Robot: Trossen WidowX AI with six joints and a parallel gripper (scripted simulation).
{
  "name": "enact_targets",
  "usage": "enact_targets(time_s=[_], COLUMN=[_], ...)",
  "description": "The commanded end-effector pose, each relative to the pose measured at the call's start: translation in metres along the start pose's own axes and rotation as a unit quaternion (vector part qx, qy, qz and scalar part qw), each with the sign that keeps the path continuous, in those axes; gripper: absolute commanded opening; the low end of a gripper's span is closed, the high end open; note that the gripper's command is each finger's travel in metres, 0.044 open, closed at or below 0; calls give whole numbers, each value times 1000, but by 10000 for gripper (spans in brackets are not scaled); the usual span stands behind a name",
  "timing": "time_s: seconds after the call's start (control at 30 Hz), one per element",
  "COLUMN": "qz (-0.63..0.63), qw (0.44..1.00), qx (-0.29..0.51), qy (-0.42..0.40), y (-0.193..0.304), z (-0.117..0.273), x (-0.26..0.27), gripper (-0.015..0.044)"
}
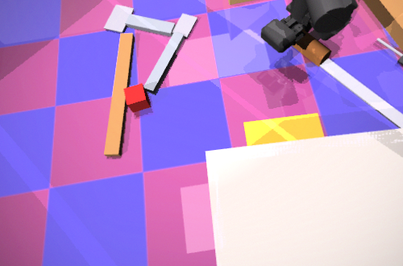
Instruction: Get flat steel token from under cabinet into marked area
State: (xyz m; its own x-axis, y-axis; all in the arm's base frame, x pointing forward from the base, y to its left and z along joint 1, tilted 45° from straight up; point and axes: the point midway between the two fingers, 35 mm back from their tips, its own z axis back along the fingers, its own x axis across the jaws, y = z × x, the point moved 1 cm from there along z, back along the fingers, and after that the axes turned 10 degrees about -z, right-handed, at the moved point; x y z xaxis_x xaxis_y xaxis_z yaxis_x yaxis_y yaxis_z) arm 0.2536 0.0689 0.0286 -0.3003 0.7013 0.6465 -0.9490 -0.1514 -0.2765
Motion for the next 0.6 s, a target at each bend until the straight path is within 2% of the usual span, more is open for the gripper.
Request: enact_targets(time_s=[0.0, 0.57], qz=[0, 2], qw=[1000, 1000], qx=[-2, -2], qy=[1, 1], y=[-1, 1], z=[1, 1], x=[-6, -23], gripper=[0, 0])
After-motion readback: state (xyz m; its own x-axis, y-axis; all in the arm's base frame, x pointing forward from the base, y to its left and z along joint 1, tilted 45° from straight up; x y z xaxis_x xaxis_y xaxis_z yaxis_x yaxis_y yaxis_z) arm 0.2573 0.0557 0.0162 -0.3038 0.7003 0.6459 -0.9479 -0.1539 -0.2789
